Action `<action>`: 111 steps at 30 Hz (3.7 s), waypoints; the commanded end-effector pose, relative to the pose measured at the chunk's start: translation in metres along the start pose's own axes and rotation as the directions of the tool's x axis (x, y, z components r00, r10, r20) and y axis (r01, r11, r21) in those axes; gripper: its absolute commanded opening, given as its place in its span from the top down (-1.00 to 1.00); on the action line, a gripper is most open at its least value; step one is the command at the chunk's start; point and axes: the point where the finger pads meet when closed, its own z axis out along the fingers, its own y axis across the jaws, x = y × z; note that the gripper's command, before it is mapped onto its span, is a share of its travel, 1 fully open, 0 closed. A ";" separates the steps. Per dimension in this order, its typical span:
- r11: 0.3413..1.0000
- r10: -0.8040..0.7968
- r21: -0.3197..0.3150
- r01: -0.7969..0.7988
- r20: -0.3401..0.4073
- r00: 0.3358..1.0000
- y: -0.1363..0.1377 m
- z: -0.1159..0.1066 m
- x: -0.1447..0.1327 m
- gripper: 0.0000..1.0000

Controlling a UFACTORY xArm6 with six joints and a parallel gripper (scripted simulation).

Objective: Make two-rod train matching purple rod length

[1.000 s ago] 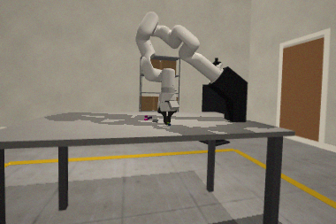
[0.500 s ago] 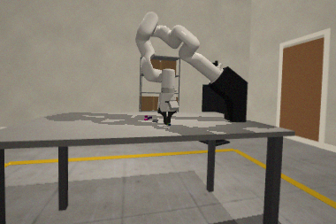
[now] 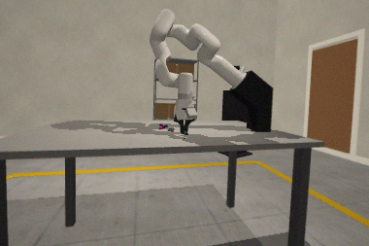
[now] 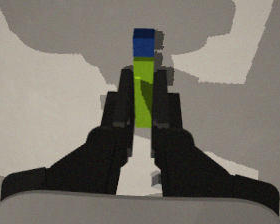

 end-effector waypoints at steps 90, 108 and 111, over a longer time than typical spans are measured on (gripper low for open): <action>1.000 0.000 -0.001 0.000 -0.001 1.000 0.000 -0.091 0.000 -1.00; 1.000 0.000 -0.001 0.000 -0.001 1.000 0.000 -0.147 0.000 -1.00; 1.000 0.000 -0.001 0.000 -0.001 1.000 0.000 -0.161 0.000 -1.00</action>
